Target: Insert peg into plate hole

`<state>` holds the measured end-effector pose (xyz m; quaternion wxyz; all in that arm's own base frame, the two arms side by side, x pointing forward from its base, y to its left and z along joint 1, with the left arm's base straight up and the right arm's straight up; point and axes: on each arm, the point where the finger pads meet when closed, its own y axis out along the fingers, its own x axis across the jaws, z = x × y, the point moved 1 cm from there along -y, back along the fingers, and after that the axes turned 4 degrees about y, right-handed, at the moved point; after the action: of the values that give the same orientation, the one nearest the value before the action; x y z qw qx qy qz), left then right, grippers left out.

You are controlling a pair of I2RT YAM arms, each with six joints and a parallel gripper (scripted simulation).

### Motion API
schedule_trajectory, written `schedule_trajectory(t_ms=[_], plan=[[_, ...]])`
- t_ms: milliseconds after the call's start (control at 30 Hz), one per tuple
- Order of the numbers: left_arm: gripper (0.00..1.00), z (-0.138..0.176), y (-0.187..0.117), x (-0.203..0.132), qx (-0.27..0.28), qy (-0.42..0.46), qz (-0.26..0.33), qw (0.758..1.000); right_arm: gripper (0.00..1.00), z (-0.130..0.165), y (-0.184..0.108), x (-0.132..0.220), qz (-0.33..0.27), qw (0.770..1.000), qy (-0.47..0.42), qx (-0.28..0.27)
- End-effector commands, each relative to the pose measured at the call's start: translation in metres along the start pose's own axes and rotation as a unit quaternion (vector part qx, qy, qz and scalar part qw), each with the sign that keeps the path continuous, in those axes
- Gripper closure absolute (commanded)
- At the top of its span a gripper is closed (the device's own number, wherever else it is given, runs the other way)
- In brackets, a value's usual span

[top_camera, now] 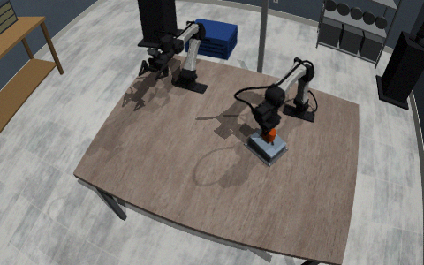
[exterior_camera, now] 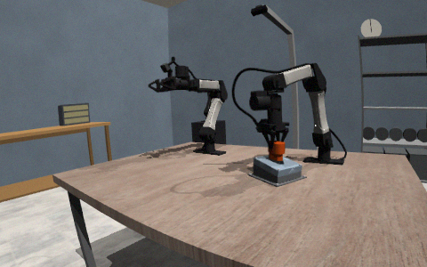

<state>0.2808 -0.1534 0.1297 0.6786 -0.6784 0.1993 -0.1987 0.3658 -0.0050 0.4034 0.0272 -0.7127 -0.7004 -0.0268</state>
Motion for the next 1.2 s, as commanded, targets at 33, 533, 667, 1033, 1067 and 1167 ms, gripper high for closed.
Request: schedule_trajectory(t_ms=[33,533,667,1033,1067,1167], plan=[[1.0,0.0,-0.004,0.002,0.0,0.0,-0.008,1.0,0.0,-0.006,-0.002,0.0,0.0,1.0,-0.001,-0.009],[1.0,0.0,-0.004,0.002,0.0,0.0,-0.008,1.0,0.0,-0.006,-0.002,0.0,0.0,1.0,-0.001,-0.009],[1.0,0.0,-0.019,0.007,0.002,0.0,-0.035,0.999,0.0,-0.007,-0.002,0.0,-0.001,1.0,-0.001,-0.01],[0.6,0.0,-0.055,0.003,0.001,-0.001,-0.019,1.0,0.0,0.012,-0.004,0.019,-0.06,0.997,-0.04,0.033],[0.6,0.0,-0.055,0.003,0.001,-0.001,-0.019,1.0,0.0,0.012,-0.004,0.019,-0.06,0.997,-0.04,0.033],[0.6,-0.001,-0.061,0.002,-0.003,0.003,-0.011,1.0,0.0,0.016,-0.005,0.02,-0.062,0.997,-0.042,0.036]])
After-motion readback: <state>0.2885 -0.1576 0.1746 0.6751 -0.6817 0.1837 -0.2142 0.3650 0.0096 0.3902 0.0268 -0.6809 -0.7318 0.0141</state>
